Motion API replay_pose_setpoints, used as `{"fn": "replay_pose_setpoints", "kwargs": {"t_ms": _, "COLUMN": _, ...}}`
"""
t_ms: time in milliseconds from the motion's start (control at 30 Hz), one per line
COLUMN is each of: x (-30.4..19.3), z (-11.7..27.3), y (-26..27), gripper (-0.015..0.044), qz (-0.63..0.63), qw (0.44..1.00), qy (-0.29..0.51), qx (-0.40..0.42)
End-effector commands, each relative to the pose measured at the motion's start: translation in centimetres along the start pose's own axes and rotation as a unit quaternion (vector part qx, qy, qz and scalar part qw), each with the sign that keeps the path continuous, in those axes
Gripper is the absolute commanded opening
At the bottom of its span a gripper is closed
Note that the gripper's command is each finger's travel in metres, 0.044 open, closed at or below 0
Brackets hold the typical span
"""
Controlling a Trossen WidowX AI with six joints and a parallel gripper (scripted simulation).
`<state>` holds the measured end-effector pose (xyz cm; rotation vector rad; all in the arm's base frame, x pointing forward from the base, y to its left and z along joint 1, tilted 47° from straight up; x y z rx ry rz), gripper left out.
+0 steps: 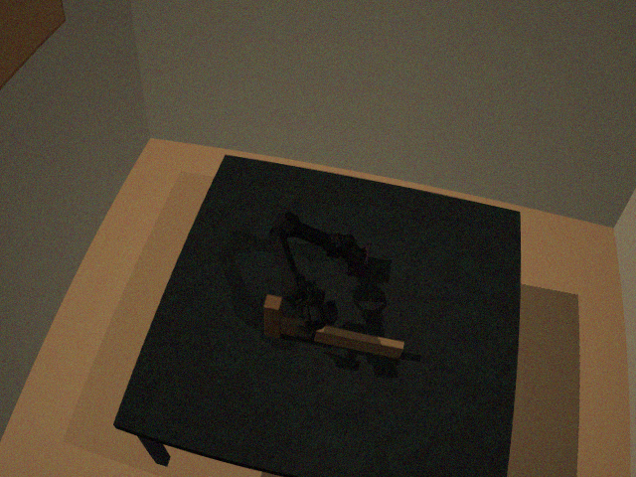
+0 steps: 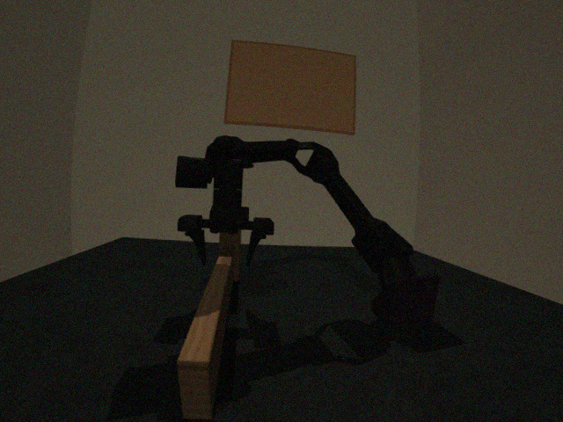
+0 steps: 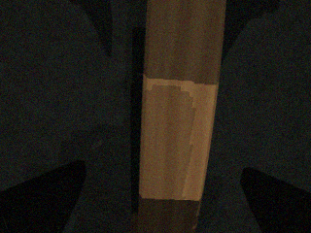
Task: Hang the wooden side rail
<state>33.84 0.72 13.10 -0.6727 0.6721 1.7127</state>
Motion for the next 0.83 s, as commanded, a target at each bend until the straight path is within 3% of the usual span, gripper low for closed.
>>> {"fn": "replay_pose_setpoints", "kwargs": {"t_ms": 0, "x": 0.0, "z": 1.0, "y": -0.2, "gripper": 0.044, "qz": -0.004, "qw": 1.0, "qy": -0.003, "qx": -0.004}}
{"fn": "replay_pose_setpoints", "kwargs": {"t_ms": 267, "x": 3.0, "z": 1.0, "y": -0.7, "gripper": 0.044, "qz": -0.004, "qw": 1.0, "qy": -0.003, "qx": -0.004}}
{"fn": "replay_pose_setpoints", "kwargs": {"t_ms": 800, "x": 2.6, "z": 0.9, "y": -0.7, "gripper": 0.044, "qz": -0.001, "qw": 1.0, "qy": -0.001, "qx": -0.003}}
Point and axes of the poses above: the point midway between the two fingers, 35 mm back from their tips, its own z axis back along the fingers, its own y axis across the jaws, x = y × z, the point moved 1 cm from there along z, back along the fingers, and after that the axes turned 11 degrees about z, right-handed, at the moved point
